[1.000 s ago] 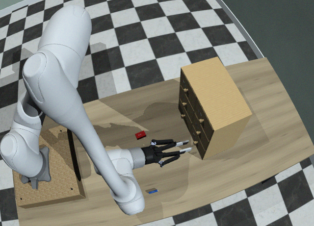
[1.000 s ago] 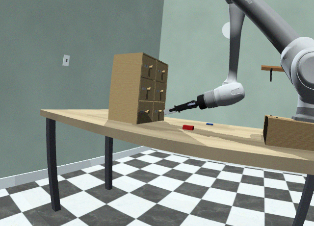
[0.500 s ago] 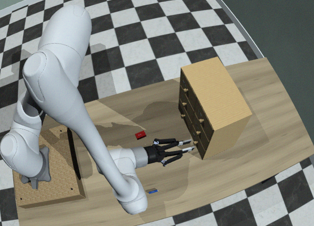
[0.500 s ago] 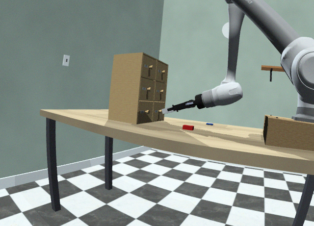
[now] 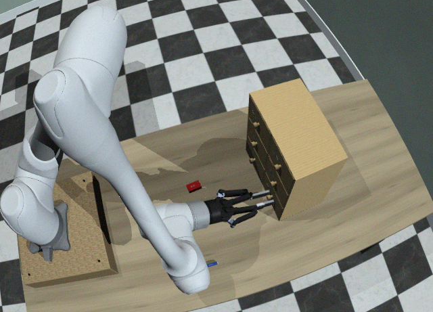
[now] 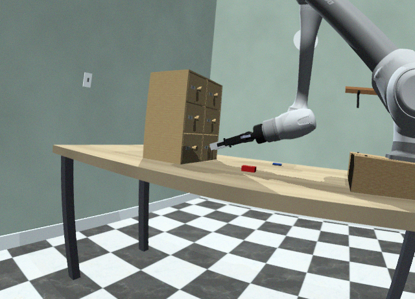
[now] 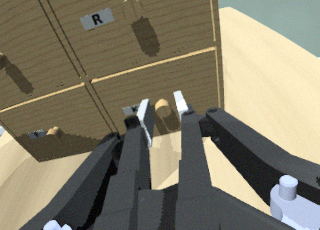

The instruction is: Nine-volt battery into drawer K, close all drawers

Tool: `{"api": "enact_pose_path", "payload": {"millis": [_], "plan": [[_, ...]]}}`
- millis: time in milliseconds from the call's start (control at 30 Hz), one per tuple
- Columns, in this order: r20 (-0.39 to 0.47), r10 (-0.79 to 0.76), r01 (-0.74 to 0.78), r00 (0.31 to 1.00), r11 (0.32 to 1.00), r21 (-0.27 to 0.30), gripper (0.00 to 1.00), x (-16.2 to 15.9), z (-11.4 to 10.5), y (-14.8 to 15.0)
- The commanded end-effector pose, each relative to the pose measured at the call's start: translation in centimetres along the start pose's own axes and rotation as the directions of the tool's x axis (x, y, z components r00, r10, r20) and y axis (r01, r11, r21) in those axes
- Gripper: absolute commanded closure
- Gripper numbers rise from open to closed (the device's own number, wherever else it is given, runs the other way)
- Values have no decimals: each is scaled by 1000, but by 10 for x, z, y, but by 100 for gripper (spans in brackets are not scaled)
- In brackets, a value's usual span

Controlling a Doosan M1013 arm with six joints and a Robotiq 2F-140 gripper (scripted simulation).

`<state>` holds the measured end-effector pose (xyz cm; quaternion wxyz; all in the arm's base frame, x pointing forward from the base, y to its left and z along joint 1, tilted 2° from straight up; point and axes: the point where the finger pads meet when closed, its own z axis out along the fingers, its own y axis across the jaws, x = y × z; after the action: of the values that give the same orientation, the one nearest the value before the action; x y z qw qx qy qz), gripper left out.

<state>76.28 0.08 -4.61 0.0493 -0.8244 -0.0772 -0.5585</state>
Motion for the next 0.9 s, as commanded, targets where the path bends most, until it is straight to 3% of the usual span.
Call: {"api": "enact_pose_path", "payload": {"millis": [0,833,867], "plan": [[4,2,-2,1000,1000,1,80,0,7,-1],[4,2,-2,1000,1000,1,80,0,7,-1],[4,2,-2,1000,1000,1,92,0,7,-1]]}}
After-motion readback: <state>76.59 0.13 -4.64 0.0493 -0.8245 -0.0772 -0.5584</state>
